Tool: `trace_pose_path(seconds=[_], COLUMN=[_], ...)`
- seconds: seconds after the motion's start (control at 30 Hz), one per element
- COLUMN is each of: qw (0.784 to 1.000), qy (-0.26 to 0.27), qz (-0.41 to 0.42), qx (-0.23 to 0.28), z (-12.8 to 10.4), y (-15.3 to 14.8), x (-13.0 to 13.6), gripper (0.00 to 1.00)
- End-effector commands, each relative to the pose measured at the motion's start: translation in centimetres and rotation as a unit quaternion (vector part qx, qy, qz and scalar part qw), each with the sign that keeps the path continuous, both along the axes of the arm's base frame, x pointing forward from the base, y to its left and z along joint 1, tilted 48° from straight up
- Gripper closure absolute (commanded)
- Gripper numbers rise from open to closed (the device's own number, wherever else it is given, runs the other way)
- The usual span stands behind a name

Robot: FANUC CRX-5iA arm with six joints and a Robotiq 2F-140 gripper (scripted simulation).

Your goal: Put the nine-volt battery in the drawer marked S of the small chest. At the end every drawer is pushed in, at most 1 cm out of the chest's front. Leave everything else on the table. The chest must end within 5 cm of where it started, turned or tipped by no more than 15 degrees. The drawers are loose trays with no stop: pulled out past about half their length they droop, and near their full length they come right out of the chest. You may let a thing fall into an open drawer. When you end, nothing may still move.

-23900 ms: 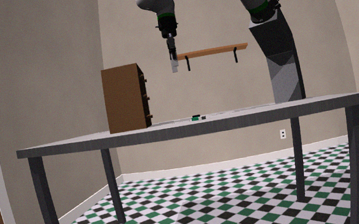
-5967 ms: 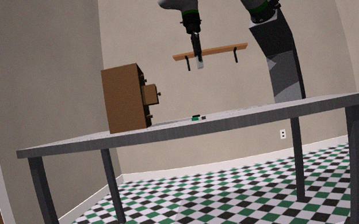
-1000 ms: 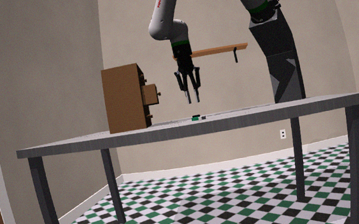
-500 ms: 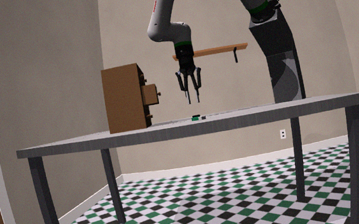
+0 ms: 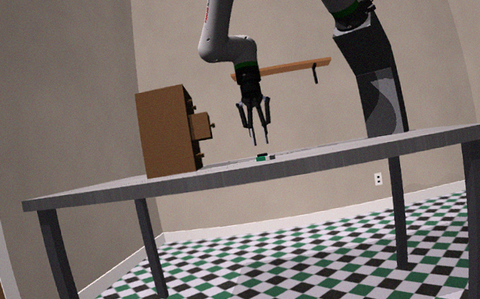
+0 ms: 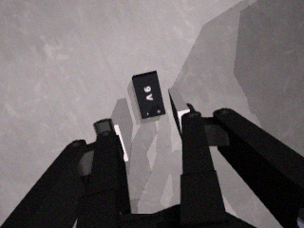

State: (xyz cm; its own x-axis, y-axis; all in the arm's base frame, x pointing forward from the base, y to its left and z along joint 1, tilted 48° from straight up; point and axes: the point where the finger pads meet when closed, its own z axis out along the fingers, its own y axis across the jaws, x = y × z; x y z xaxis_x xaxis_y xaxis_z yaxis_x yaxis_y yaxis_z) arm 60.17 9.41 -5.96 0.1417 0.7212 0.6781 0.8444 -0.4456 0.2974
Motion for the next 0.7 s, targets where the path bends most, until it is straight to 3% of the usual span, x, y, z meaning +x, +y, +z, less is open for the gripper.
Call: trace_pose_path(seconds=[0.0,0.67], qw=[1.000,1.000], qy=[0.000,0.000], qz=[0.000,0.000], qx=[0.000,0.000], z=[-0.6,-1.7], y=[0.4,1.3], x=[0.5,1.3], gripper=[0.74,0.74])
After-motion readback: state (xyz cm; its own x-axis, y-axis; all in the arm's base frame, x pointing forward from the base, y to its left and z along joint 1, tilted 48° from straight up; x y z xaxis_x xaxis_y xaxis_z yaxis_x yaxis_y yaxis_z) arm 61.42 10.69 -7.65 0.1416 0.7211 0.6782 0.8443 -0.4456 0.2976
